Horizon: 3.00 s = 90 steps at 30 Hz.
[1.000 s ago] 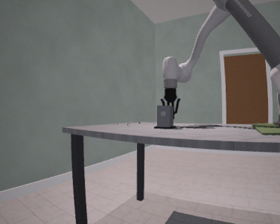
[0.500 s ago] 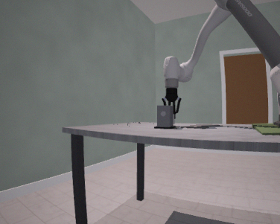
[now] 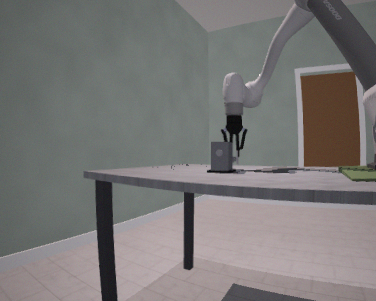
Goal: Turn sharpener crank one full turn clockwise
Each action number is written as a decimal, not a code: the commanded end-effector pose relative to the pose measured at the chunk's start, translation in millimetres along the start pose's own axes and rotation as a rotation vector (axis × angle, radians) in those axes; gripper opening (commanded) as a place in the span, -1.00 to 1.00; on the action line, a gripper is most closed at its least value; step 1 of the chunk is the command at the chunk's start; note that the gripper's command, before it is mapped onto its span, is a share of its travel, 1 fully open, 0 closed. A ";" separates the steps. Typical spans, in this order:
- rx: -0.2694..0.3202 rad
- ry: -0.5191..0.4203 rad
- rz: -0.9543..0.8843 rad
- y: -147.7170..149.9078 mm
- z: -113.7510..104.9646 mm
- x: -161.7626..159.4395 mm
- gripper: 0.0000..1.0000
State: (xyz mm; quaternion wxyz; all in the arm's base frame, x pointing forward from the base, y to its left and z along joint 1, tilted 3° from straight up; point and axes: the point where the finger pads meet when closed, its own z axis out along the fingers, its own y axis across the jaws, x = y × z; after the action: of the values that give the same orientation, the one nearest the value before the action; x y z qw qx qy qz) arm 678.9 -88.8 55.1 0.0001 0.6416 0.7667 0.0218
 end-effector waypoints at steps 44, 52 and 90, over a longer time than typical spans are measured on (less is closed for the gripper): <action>0.000 0.000 0.000 -8.8 -46.2 0.0 -1.00; 0.000 0.000 0.000 -8.8 -46.2 0.0 -1.00; 0.000 0.000 0.000 1.0 -62.8 0.0 -1.00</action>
State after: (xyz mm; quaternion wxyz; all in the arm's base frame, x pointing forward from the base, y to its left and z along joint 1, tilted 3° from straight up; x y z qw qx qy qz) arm 676.4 -90.9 115.5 0.0000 0.6416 0.7667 0.0217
